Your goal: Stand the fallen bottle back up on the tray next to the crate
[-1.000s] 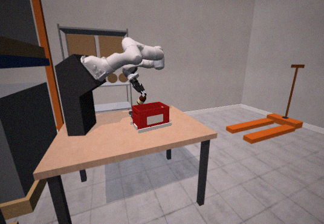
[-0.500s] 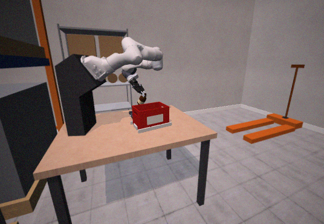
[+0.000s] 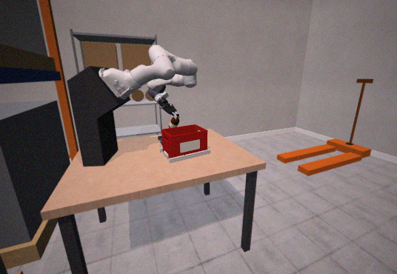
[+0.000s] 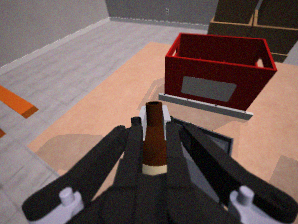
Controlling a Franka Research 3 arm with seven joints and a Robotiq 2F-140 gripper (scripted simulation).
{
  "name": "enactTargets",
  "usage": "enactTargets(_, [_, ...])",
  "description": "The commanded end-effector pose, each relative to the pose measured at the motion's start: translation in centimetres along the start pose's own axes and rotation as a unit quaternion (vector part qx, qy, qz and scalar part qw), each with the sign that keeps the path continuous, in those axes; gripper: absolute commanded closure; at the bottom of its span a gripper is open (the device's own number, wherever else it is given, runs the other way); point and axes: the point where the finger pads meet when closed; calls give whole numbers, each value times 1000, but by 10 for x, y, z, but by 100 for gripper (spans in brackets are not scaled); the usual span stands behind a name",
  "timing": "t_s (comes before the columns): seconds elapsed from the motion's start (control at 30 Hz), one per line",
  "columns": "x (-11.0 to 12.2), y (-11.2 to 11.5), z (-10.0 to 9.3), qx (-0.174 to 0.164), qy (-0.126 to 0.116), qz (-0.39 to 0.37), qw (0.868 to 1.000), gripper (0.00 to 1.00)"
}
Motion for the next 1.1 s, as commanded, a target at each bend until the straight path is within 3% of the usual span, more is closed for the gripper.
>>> enactTargets(0.0, [-1,-5,0,11,-3,1,1000,100])
enactTargets(1.07, [-1,-5,0,18,-4,0,1000,100])
Point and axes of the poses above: the point where the finger pads meet when closed, its own z axis out along the fingers, its own x axis across the jaws, y = z × x, and after that the axes turned 8 degrees about z, right-handed
